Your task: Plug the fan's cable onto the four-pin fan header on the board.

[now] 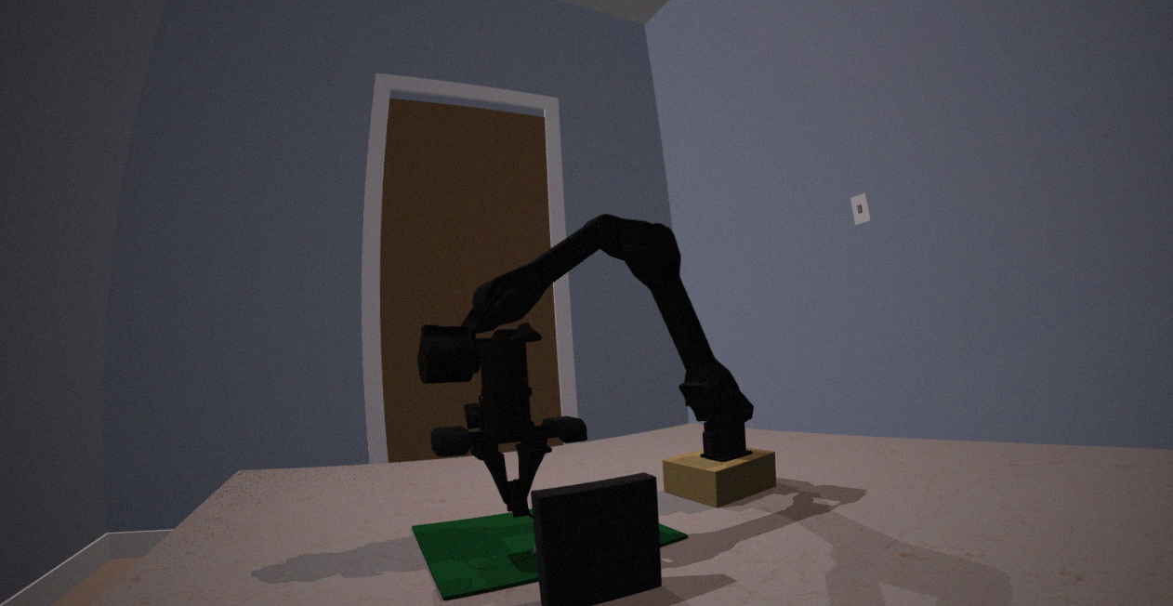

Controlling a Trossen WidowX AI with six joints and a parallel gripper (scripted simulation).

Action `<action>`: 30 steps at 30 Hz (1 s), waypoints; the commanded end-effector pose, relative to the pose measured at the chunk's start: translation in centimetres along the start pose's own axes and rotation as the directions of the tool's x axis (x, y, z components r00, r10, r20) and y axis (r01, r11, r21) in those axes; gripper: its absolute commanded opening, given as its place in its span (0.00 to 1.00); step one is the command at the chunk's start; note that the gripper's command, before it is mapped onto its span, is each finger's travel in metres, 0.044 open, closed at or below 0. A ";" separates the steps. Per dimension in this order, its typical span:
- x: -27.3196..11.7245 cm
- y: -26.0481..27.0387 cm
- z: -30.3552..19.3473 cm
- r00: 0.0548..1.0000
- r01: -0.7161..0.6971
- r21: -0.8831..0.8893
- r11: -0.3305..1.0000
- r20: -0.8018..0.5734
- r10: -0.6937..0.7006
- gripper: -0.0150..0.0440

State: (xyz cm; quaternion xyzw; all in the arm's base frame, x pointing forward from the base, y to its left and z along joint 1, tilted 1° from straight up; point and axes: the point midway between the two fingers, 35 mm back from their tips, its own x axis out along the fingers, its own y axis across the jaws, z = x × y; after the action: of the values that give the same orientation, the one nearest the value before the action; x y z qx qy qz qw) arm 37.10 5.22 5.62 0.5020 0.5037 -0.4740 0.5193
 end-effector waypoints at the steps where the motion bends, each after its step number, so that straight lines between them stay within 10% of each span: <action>1: -0.1 -0.6 -0.4 1.000 -0.001 0.155 0.988 0.002 0.001 0.25; 30: 0.2 -2.8 -2.4 1.000 0.000 0.826 0.564 0.001 -0.001 0.25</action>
State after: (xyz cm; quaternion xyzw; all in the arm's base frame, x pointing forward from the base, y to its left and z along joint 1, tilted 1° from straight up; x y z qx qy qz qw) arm 34.41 7.47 5.34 0.6819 0.2366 -0.6505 0.2363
